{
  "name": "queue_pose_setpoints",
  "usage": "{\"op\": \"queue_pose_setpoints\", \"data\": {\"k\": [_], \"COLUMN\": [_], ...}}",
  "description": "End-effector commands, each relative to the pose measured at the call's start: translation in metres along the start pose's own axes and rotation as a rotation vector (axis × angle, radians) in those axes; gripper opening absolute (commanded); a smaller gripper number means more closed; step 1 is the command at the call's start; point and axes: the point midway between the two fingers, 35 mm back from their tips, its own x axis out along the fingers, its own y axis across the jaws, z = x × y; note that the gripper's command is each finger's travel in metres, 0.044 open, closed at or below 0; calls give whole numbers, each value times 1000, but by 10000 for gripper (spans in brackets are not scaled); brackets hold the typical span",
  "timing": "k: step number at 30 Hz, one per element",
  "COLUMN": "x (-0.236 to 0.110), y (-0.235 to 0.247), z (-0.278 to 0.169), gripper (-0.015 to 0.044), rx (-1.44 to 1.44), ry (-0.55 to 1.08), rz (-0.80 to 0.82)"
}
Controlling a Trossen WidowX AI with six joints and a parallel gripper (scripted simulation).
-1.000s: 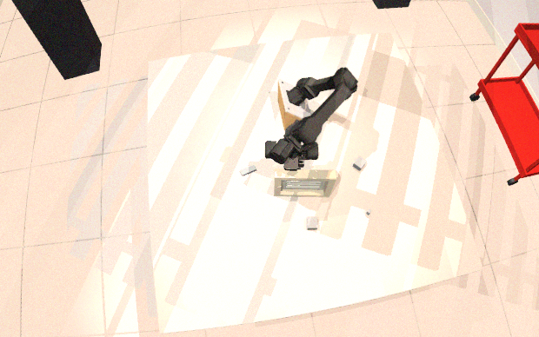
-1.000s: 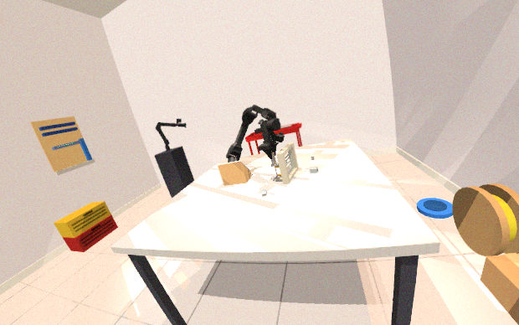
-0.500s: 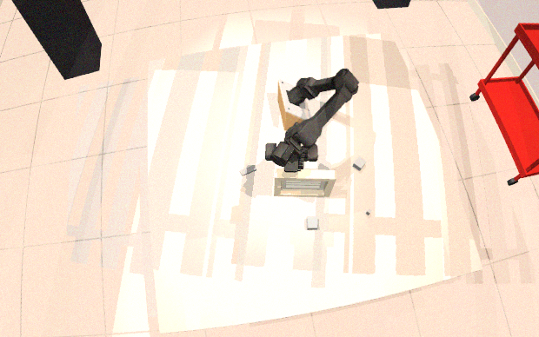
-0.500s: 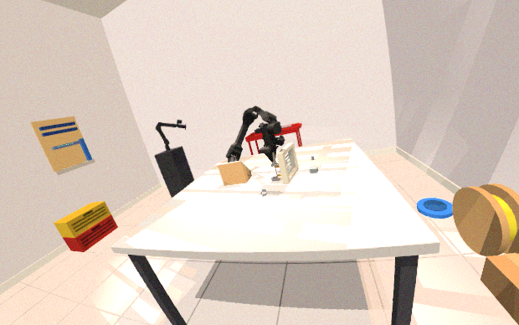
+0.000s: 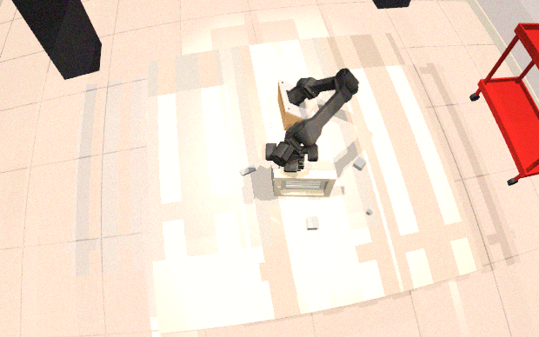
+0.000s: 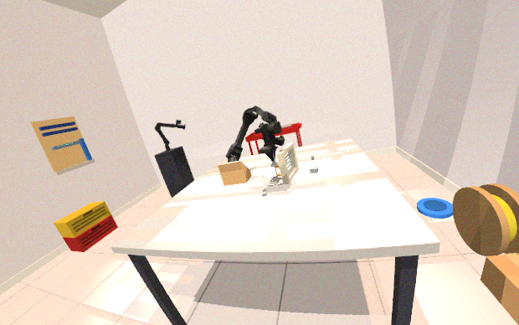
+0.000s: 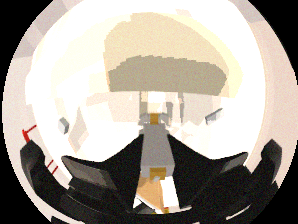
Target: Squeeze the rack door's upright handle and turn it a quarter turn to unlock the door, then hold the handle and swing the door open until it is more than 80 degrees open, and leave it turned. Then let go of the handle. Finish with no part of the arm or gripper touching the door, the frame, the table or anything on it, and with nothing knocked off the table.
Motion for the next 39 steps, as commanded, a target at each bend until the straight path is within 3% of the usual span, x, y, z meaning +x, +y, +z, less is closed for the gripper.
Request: {"op": "queue_pose_setpoints", "data": {"k": [1,6,39], "x": [1,1,1], "y": [0,0,0], "z": [-1,-1,-1], "gripper": [10,10,10], "rx": [3,76,1702], "ry": [0,0,1], "rz": [1,1,0]}}
